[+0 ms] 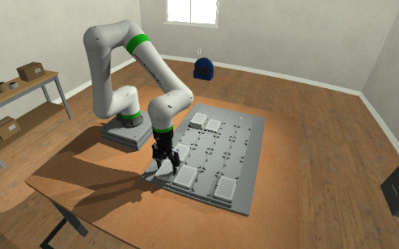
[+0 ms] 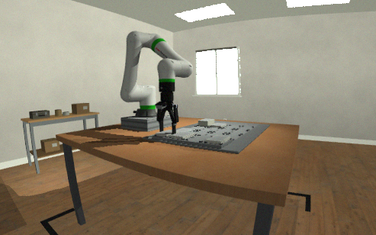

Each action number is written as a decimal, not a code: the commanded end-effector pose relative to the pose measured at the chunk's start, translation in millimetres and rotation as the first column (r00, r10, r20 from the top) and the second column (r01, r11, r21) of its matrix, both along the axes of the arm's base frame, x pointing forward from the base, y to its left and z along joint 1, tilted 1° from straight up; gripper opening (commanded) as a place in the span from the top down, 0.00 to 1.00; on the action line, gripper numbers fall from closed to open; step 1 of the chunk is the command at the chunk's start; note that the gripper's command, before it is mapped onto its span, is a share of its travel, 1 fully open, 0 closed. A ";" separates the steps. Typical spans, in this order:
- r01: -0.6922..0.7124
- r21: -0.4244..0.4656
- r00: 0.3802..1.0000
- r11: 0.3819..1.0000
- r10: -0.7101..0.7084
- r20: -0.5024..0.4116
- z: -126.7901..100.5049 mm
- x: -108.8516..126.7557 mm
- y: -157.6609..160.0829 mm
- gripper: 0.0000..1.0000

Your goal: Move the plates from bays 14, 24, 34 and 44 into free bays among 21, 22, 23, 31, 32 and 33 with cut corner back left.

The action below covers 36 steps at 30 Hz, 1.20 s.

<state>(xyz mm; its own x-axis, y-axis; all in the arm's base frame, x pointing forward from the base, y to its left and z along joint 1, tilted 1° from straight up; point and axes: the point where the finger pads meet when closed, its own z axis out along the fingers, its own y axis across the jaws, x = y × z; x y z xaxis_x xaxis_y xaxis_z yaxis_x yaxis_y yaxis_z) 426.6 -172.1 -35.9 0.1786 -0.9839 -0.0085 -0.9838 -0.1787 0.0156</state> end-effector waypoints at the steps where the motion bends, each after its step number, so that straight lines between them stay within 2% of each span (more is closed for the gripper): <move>1: 0.000 -0.001 1.000 1.000 0.000 0.002 0.7 0.7 -0.3 0.90; 36: 0.000 -0.001 1.000 1.000 0.000 0.002 7.4 0.8 -0.4 0.90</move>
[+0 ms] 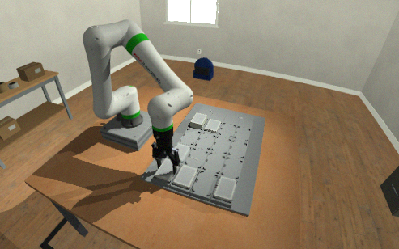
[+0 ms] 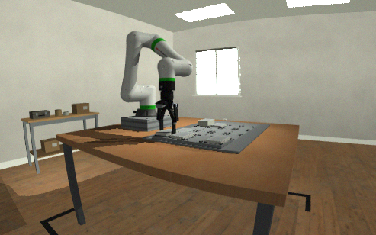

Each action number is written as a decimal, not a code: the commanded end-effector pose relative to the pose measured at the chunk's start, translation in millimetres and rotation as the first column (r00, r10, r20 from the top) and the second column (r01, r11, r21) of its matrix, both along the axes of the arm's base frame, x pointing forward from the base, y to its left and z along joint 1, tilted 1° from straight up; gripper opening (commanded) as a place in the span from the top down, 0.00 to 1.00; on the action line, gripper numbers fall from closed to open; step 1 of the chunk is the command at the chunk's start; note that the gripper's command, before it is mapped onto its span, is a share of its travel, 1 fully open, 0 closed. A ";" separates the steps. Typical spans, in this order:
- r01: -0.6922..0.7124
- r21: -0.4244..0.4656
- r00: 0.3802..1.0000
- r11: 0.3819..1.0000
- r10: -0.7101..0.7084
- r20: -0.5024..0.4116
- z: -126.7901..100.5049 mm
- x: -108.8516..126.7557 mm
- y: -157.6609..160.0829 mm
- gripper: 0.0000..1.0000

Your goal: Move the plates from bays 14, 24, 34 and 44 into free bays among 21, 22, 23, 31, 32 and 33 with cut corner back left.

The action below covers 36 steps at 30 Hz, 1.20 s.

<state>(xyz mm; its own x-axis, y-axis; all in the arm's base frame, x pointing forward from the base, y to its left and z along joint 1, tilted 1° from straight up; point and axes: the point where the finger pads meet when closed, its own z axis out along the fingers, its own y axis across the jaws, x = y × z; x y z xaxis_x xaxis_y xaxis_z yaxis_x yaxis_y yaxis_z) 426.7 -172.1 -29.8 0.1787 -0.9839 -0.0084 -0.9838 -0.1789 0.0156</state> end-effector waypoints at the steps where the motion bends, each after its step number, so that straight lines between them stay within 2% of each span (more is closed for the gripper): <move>1: 0.000 -0.001 1.000 1.000 0.000 0.002 1.7 0.7 -0.3 0.90; 16: 0.000 -0.001 1.000 1.000 0.000 0.002 4.7 0.8 -0.3 0.90; 36: 0.000 -0.001 1.000 1.000 0.000 0.002 28.6 1.1 -0.5 0.90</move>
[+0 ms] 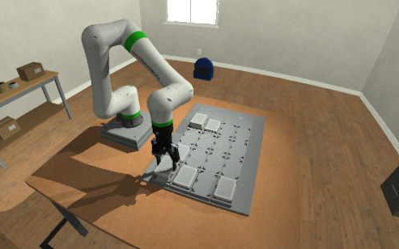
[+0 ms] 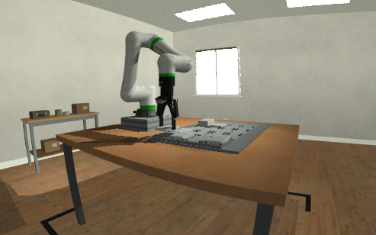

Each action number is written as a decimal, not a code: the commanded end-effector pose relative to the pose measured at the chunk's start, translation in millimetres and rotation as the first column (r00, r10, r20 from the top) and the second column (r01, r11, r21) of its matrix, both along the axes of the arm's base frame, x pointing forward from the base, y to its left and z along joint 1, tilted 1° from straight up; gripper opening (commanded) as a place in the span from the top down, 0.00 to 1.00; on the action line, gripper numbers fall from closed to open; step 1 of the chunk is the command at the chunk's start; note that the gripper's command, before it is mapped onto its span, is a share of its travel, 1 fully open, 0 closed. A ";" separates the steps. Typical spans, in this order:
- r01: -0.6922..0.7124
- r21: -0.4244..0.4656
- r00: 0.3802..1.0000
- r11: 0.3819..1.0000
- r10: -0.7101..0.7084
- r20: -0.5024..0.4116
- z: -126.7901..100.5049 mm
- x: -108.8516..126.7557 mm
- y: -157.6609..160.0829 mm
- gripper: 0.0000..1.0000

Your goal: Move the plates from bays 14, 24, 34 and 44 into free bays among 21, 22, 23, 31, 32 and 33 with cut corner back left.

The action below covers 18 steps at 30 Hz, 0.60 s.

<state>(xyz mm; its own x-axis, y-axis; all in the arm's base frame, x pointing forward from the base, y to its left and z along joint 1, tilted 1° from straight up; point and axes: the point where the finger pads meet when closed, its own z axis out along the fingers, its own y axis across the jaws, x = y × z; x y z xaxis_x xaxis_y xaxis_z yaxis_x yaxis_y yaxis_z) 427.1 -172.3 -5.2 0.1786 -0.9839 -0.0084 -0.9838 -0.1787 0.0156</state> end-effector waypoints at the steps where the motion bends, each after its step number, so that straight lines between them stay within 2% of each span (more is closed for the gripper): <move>1: 0.000 -0.001 1.000 1.000 0.000 0.002 5.4 0.8 -0.3 0.90; 18: 0.000 -0.001 1.000 1.000 0.000 0.002 23.9 1.0 -0.4 0.90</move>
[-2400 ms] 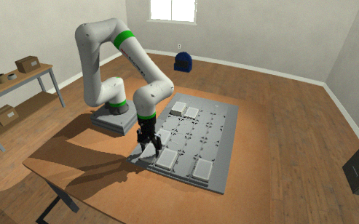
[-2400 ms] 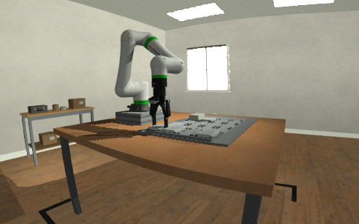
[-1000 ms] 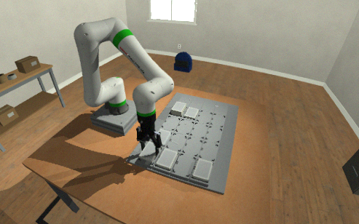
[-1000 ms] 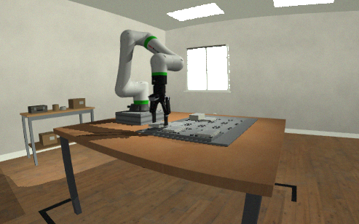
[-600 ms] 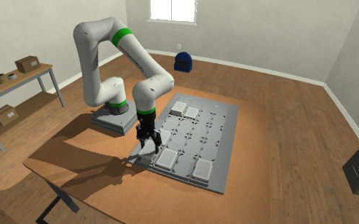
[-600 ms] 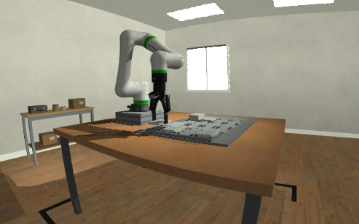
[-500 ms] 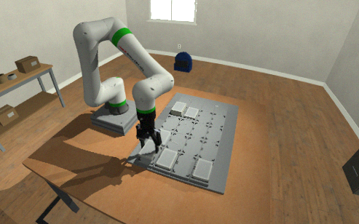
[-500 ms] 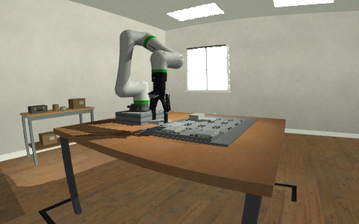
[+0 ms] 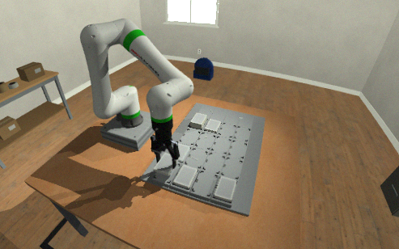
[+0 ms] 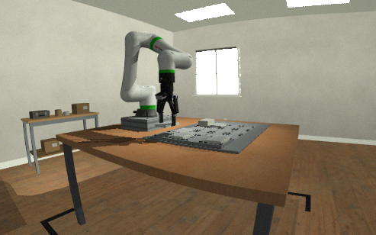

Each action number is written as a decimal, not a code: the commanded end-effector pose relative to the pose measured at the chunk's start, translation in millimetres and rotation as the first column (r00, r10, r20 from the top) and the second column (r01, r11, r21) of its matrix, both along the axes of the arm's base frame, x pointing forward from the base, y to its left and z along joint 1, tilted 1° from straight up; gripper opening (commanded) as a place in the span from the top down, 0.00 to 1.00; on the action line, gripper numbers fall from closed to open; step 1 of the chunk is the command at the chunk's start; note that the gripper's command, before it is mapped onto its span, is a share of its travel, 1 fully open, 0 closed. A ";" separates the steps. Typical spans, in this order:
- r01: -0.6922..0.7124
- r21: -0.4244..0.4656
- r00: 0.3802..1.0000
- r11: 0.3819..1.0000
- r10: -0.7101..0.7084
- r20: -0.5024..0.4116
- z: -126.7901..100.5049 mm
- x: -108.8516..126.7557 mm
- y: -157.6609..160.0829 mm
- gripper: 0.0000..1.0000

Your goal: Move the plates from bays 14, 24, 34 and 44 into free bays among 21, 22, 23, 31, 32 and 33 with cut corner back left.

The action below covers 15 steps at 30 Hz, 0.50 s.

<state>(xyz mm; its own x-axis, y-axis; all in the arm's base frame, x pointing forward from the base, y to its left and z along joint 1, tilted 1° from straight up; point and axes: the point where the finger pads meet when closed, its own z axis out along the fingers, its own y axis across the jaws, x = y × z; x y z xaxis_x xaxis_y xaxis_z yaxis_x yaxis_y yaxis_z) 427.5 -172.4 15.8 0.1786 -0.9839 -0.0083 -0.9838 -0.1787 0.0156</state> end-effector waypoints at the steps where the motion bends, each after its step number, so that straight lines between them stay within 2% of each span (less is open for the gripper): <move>1: 0.000 -0.001 1.000 1.000 0.000 0.002 2.9 0.7 -0.3 0.90; 15: 0.000 -0.001 1.000 1.000 0.000 0.002 2.1 7.4 28.3 0.90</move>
<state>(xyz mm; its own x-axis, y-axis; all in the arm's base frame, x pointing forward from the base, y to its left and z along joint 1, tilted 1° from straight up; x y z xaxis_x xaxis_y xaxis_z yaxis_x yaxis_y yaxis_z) 432.7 -149.7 17.2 0.1789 -0.9838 -0.0087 -0.9837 -0.1790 0.0156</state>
